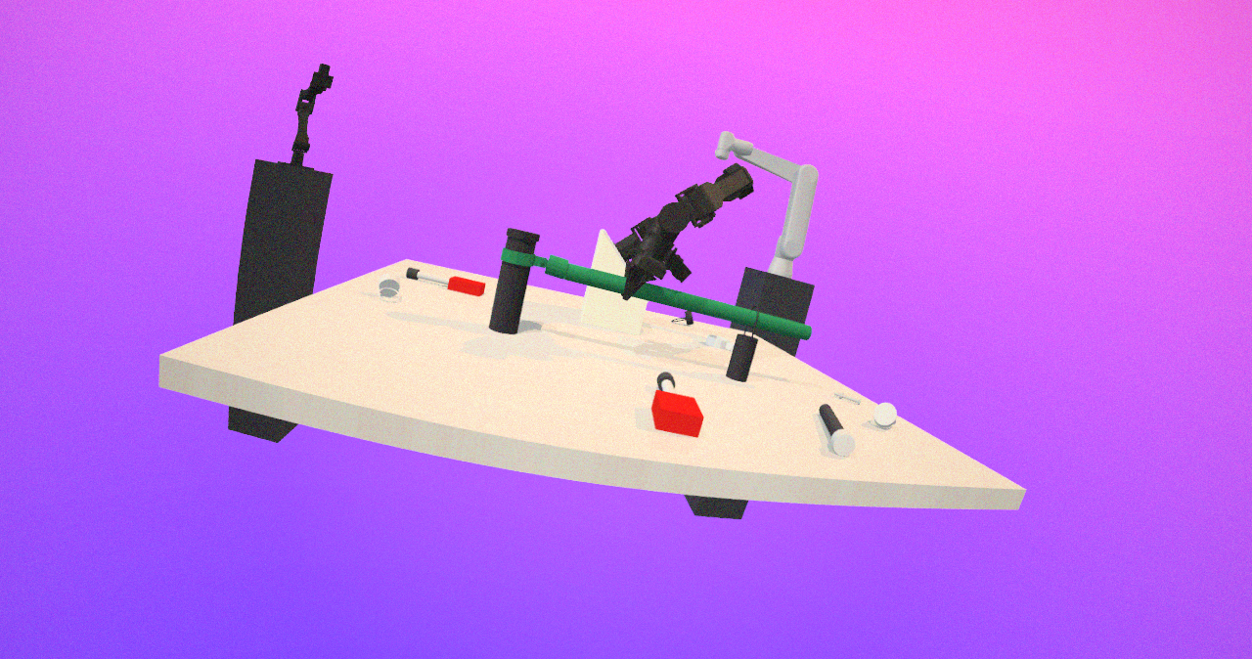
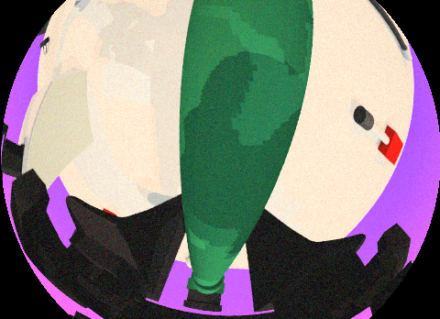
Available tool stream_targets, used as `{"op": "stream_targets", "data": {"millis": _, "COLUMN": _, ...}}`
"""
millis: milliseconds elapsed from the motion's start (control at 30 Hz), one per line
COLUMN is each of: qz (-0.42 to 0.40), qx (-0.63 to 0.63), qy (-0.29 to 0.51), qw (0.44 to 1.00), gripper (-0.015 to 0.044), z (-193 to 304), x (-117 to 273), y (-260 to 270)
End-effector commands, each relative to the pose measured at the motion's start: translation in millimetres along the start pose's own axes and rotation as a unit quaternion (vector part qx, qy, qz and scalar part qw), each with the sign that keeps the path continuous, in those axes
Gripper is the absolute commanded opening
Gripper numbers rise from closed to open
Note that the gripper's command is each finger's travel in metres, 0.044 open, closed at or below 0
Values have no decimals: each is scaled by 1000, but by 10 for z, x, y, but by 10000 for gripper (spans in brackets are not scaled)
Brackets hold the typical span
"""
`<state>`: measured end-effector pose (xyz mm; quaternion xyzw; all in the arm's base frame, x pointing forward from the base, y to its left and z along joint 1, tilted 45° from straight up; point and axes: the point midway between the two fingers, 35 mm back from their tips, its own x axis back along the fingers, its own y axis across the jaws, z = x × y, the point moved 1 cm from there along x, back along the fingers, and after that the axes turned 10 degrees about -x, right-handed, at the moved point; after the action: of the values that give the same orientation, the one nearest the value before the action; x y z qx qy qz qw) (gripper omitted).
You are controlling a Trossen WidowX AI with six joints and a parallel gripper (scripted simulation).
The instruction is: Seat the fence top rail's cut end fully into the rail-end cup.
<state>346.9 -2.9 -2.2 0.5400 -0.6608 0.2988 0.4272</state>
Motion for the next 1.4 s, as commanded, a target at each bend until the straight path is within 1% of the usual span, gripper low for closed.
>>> {"op": "stream_targets", "data": {"millis": 0, "qz": 3, "qx": -1, "qy": 5, "qw": 1000, "gripper": 0, "z": 39, "x": 11, "y": -11}}
{"op": "stream_targets", "data": {"millis": 1367, "qz": 2, "qx": 2, "qy": 6, "qw": 1000, "gripper": 0, "z": 51, "x": 30, "y": -24}}
